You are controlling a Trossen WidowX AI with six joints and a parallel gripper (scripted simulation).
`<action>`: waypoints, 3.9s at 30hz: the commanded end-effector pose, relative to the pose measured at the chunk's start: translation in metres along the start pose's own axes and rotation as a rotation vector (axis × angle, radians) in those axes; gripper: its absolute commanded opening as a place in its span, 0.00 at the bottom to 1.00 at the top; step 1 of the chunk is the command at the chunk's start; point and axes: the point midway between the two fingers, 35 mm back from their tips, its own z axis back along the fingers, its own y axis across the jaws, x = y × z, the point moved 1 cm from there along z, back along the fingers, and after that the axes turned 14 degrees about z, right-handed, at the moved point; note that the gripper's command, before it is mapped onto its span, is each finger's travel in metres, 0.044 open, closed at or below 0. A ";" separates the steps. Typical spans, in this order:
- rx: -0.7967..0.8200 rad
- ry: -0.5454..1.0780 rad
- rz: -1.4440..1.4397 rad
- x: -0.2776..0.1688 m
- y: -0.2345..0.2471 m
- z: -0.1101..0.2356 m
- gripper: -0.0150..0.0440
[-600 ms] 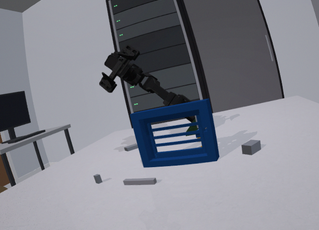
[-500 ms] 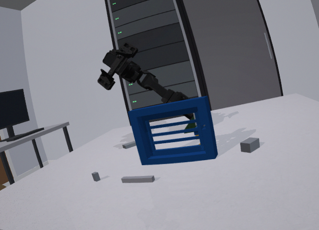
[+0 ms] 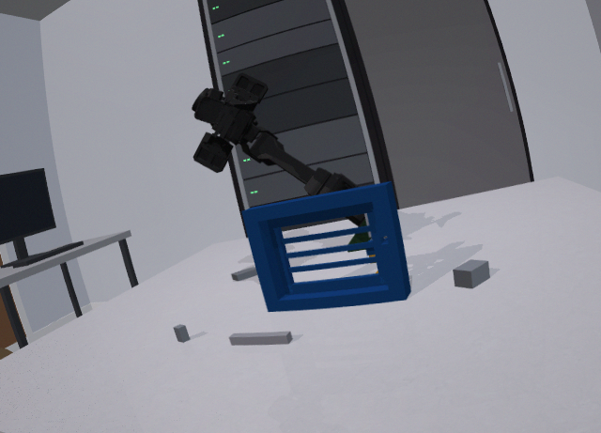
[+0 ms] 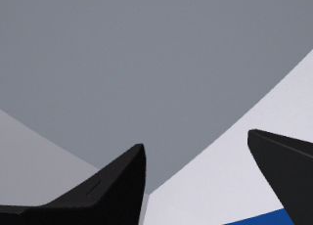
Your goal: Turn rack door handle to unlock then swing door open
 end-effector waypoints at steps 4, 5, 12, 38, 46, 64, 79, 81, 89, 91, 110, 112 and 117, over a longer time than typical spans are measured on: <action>-0.002 0.167 -0.048 -0.019 0.011 -0.022 0.73; -0.003 0.190 -0.054 -0.022 0.013 -0.025 0.73; -0.020 0.354 -0.083 -0.043 0.026 -0.043 0.73; -0.197 0.898 -0.042 -0.123 0.072 -0.074 0.73; -0.280 1.032 0.019 -0.144 0.084 -0.075 0.73; -0.488 1.253 0.229 -0.184 0.110 -0.071 0.73; -0.612 1.323 0.389 -0.198 0.120 -0.068 0.73; -0.612 1.327 0.386 -0.200 0.119 -0.068 0.73; -0.609 1.346 0.372 -0.210 0.111 -0.070 0.73; -0.609 1.351 0.369 -0.213 0.109 -0.071 0.73; -0.600 1.394 0.335 -0.237 0.091 -0.074 0.73; -0.599 1.398 0.332 -0.240 0.089 -0.074 0.73; -0.597 1.408 0.323 -0.246 0.085 -0.074 0.73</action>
